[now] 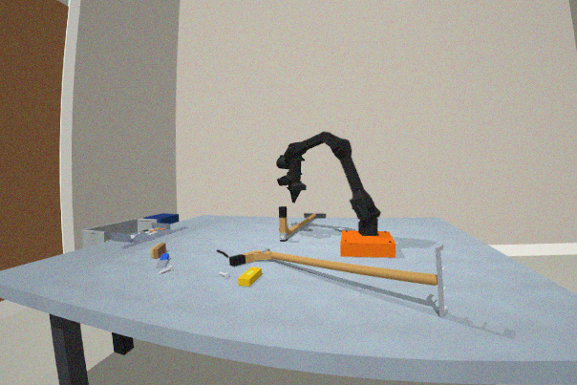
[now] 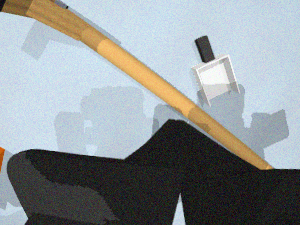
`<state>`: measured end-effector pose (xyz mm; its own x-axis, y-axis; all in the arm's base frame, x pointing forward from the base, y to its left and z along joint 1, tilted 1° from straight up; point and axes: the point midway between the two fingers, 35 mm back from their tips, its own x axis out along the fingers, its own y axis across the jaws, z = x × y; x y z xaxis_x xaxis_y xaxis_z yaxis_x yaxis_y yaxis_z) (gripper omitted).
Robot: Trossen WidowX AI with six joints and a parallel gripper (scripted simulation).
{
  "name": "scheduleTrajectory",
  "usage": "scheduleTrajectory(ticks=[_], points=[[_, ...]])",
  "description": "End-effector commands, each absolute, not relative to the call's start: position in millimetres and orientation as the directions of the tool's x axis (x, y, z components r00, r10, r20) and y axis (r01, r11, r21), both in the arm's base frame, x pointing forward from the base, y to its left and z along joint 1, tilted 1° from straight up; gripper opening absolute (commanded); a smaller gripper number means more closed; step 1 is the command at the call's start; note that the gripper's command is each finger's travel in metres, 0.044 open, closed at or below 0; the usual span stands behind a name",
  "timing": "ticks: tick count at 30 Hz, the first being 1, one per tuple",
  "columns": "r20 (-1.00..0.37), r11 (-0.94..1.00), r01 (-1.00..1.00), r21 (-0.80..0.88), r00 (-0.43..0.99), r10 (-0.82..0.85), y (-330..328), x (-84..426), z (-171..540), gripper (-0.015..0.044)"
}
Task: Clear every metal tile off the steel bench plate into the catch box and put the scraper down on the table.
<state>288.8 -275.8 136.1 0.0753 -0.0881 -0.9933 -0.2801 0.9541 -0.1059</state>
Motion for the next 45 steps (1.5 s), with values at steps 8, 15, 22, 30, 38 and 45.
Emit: scheduleTrajectory(ticks=[8,15,22,30,38,45], points=[[-0.989,0.993,-0.053,-0.104,0.108,-0.098,-250,299,142,0.0],[-0.986,0.992,0.083,-0.093,0.128,-0.103,-235,304,146,0.0],[-0.983,0.974,0.216,-0.074,0.148,-0.107,-220,308,149,0.0],[-0.979,0.931,0.363,-0.041,0.172,-0.11,-202,312,153,0.0],[-0.975,0.873,0.488,-0.002,0.194,-0.111,-186,315,155,0.0],[-0.975,0.871,0.491,-0.001,0.194,-0.111,-186,315,154,0.0]])
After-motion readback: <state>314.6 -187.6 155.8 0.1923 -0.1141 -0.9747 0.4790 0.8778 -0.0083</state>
